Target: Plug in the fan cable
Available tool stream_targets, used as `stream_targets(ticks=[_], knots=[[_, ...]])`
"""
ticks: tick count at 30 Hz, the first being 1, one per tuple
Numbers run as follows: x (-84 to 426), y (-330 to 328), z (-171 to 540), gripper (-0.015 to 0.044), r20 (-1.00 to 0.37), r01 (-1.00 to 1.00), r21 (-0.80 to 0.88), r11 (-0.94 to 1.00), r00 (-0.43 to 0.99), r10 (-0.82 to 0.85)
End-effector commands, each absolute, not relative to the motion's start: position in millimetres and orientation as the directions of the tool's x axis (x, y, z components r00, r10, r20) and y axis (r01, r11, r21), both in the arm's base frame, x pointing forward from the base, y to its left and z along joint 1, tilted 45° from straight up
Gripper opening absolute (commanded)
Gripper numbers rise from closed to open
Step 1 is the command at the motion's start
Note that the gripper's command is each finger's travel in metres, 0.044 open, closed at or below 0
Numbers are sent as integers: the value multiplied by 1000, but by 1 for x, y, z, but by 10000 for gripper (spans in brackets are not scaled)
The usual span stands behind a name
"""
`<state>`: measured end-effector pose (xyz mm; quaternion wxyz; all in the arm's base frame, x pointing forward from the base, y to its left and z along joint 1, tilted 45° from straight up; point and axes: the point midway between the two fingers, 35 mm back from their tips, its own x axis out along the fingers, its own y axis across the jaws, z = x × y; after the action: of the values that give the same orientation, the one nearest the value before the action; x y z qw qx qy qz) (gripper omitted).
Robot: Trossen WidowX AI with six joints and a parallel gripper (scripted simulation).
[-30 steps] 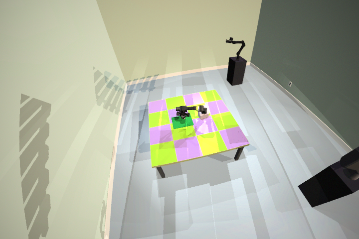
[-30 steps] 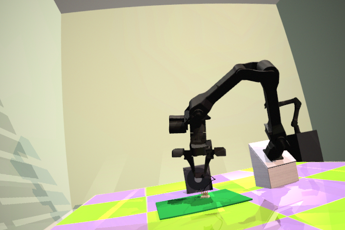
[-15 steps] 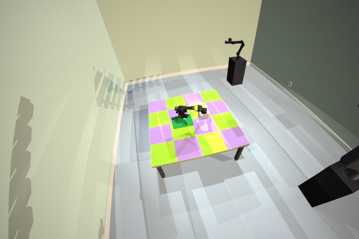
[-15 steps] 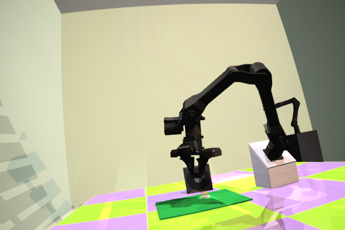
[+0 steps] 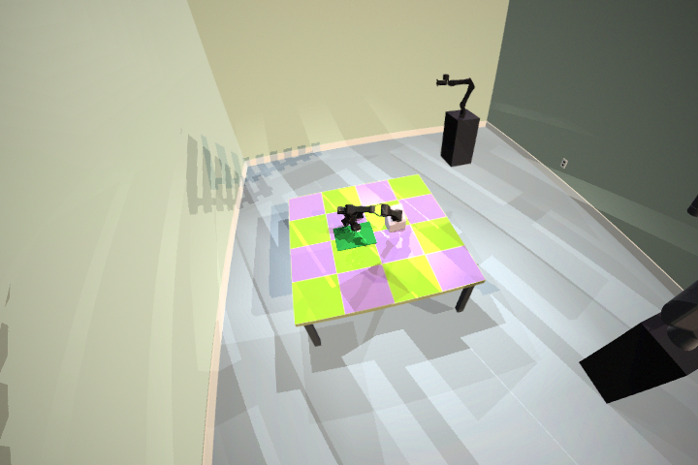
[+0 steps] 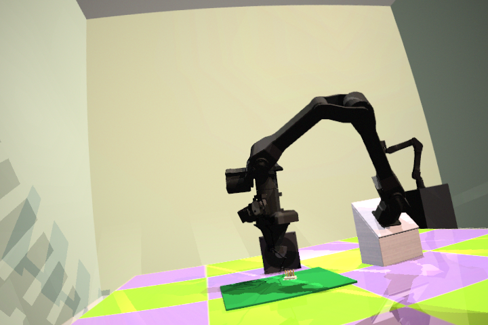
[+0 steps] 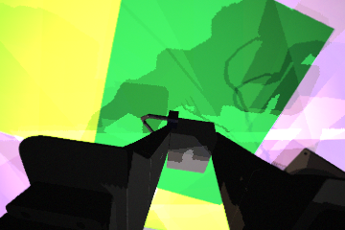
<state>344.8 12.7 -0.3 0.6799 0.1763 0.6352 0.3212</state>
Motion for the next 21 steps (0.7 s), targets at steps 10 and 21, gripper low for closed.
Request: stream_targets(ticks=[10,21], knots=[[356,6,-7,0,-730,253,655,712,-32,683],[362,2,-13,0,-715,588,543,599,-51,697]])
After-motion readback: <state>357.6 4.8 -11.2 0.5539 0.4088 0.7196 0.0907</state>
